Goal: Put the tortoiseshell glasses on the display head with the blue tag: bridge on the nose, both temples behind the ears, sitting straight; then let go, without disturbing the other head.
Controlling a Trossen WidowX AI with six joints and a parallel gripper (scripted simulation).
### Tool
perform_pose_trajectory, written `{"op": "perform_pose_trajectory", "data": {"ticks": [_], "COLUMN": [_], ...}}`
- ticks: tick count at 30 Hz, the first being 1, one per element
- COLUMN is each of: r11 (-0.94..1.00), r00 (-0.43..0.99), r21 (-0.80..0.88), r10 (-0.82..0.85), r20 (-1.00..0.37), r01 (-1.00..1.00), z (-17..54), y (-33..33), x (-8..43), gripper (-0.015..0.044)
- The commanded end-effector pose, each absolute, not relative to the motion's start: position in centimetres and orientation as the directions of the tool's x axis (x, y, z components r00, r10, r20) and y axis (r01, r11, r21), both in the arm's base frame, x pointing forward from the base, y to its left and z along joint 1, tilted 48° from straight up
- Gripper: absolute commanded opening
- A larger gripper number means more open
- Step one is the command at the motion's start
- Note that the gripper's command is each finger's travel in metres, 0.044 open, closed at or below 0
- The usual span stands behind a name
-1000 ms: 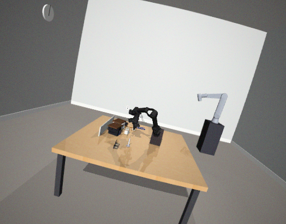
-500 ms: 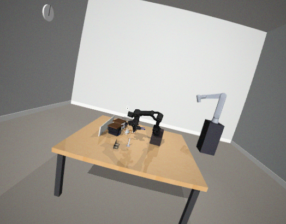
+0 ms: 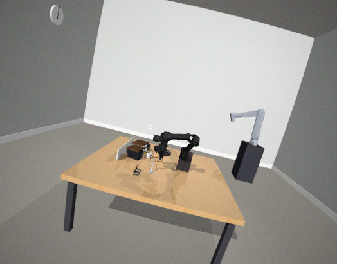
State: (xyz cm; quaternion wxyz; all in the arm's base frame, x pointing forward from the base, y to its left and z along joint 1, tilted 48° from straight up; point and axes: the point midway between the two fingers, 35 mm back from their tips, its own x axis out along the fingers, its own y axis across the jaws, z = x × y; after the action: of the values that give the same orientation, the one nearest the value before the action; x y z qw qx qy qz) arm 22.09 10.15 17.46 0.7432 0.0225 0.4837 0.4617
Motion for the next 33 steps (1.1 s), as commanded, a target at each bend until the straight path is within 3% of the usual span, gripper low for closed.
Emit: {"op": "perform_pose_trajectory", "data": {"ticks": [1,12,33], "r11": [0.546,0.512,0.511], "r00": [0.104,0.101,0.102], "r21": [0.467,0.447,0.448], "r10": [0.720,0.732,0.735], "r20": [-0.686,-0.673,-0.670], "r01": [-0.696,-0.733,-0.734], "z": [18.8,20.1,16.1], "y": [11.4,12.6,17.0], "x": [20.7,18.9,19.5], "gripper": [0.0000,0.0000,0.0000]}}
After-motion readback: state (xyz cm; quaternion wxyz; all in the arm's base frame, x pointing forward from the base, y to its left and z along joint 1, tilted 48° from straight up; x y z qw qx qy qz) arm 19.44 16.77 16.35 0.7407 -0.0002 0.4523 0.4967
